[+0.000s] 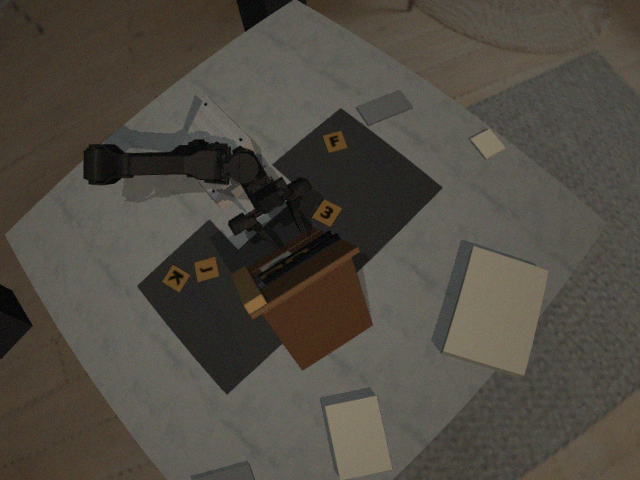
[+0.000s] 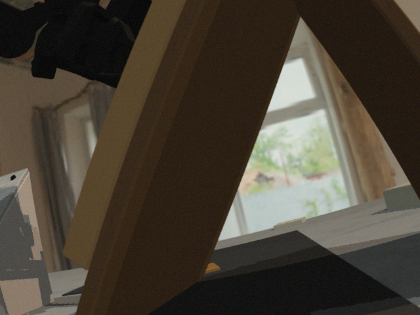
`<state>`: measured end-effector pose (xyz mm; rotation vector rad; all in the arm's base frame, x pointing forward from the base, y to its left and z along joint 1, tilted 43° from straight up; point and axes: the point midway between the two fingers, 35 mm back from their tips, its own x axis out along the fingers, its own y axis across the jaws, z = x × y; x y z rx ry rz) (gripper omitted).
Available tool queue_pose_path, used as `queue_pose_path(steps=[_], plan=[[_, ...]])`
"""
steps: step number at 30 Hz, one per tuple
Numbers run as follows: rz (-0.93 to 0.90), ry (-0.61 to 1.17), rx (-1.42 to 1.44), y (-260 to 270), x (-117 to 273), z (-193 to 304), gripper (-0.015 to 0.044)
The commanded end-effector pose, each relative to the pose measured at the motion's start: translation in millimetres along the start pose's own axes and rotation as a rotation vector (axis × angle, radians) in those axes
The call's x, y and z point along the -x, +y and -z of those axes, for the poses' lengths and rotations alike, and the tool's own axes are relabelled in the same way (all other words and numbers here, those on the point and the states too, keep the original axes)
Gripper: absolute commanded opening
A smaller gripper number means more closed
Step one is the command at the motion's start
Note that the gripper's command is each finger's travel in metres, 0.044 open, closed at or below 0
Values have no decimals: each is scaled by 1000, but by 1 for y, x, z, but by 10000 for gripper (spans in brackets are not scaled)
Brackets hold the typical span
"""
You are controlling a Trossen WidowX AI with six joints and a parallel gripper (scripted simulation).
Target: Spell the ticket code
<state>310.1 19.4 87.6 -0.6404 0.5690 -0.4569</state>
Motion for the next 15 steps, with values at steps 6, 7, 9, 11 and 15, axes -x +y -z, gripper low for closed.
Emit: queue_pose_path(steps=[6, 7, 9, 11, 15], plan=[[0, 0, 0, 0, 0, 0, 138], [0, 0, 0, 0, 0, 0, 111], [0, 0, 0, 0, 0, 0, 59], [0, 0, 0, 0, 0, 0, 6], [0, 0, 0, 0, 0, 0, 0]])
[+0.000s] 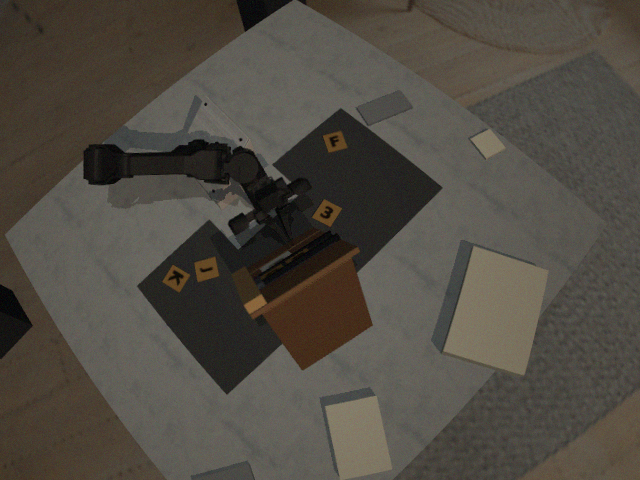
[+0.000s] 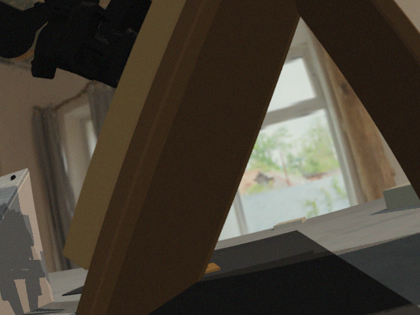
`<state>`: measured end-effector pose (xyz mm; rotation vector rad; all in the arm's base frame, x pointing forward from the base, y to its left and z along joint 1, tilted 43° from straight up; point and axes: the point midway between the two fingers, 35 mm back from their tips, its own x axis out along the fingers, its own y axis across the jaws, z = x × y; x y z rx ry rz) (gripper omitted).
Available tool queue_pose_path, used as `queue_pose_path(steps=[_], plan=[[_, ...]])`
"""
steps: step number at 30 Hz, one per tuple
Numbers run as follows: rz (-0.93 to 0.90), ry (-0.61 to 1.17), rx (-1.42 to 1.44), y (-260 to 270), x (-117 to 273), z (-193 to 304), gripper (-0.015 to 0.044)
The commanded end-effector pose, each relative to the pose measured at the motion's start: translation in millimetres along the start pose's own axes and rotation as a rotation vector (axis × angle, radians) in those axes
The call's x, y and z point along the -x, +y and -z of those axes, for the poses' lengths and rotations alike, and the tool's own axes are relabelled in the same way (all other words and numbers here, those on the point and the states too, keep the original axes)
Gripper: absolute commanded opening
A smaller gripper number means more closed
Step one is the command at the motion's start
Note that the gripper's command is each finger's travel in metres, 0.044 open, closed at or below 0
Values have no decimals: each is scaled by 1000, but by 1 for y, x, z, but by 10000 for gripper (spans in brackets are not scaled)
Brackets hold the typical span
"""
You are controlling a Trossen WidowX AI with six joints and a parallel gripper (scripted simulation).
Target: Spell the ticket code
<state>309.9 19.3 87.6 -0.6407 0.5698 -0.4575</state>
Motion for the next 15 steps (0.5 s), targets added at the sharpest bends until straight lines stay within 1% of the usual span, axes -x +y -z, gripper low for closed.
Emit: queue_pose_path(steps=[1, 8, 15], plan=[[0, -1, 0, 0, 0, 0, 0], [-15, 21, 6, 4, -2, -2, 0], [-92, 202, 26, 26, -15, -12, 0]])
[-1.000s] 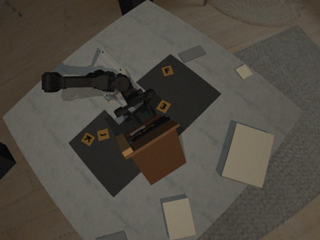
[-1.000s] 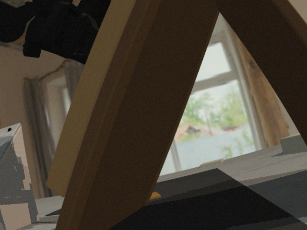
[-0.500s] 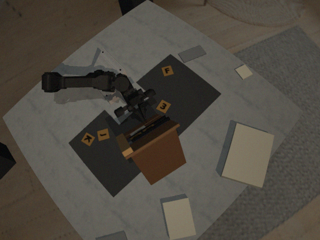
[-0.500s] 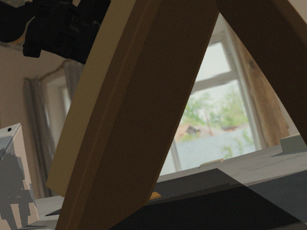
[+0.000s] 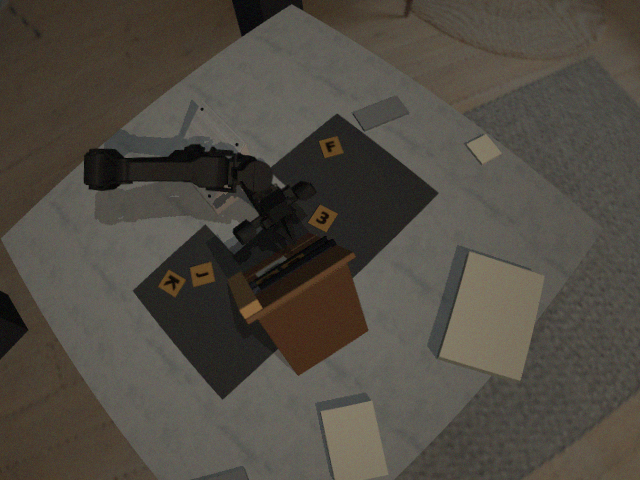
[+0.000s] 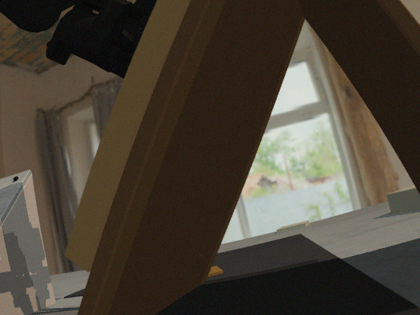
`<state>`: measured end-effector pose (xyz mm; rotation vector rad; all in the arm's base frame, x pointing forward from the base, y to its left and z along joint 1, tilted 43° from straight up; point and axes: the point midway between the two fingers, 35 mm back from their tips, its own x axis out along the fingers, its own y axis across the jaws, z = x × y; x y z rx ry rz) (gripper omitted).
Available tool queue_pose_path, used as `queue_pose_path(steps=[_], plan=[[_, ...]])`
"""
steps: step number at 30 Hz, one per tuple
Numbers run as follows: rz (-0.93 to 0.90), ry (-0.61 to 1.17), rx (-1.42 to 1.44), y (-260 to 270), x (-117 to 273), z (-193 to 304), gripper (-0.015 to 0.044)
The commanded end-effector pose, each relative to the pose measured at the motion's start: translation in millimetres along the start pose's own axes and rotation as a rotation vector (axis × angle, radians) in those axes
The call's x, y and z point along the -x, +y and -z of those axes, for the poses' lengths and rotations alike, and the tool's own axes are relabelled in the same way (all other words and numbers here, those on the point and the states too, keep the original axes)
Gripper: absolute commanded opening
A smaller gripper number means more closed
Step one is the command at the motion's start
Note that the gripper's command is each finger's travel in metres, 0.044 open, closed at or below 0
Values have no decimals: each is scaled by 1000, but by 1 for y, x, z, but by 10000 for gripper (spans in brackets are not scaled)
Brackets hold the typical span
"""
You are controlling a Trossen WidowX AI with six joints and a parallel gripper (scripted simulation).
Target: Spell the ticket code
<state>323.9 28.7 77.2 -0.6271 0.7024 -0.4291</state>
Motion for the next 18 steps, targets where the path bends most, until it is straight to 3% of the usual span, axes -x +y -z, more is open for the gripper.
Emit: queue_pose_path(steps=[1, 13, 18], plan=[[-37, 124, -8, 11, -7, -8, 0], [37, 557, -59, 17, -9, -17, 0], [48, 579, -62, 16, -8, -18, 0]])
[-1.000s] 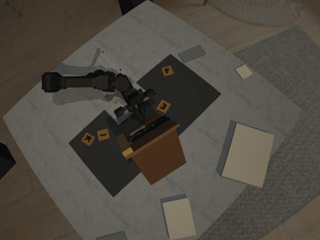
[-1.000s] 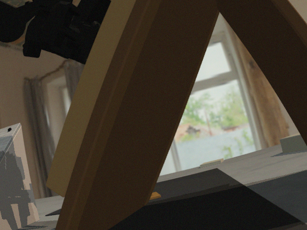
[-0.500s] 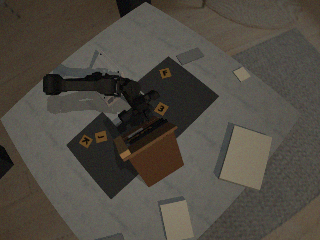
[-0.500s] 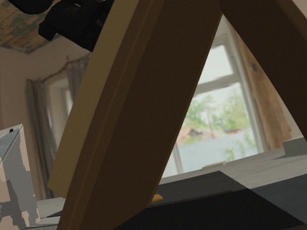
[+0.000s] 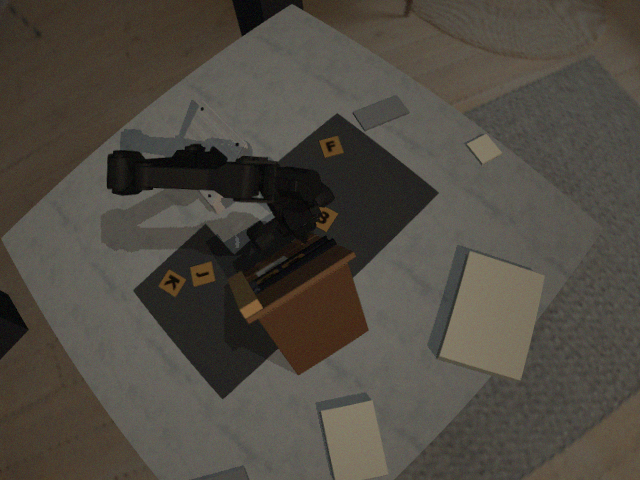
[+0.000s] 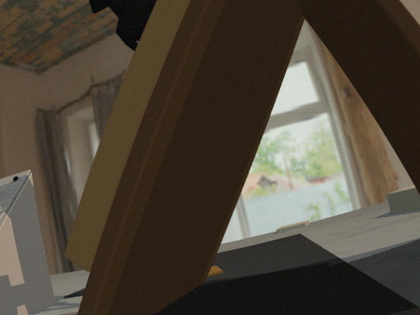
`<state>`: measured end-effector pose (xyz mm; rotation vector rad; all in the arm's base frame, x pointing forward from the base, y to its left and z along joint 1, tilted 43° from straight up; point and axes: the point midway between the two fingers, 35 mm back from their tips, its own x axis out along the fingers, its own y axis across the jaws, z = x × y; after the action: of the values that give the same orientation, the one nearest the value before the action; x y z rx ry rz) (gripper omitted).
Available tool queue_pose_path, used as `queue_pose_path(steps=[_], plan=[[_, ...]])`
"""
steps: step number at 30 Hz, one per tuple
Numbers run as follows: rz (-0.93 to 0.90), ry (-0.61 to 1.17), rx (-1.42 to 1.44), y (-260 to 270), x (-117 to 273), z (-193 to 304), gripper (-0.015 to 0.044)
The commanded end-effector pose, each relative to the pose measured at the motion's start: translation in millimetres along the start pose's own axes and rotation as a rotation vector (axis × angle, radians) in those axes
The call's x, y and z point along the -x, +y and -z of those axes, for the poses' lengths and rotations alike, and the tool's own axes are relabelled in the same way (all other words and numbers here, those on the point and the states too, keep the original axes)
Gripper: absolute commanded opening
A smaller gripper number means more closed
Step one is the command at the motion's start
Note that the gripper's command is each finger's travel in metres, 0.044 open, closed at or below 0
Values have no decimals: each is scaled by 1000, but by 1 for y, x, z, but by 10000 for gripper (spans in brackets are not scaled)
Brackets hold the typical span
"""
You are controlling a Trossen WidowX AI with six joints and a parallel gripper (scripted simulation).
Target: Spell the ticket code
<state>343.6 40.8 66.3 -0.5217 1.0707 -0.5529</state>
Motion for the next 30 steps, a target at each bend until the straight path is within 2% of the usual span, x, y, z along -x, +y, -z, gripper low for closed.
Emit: queue_pose_path(steps=[1, 30], plan=[[54, 188, -52, -3, 6, -4, 0], [54, 188, -53, -4, -3, -9, 0]])
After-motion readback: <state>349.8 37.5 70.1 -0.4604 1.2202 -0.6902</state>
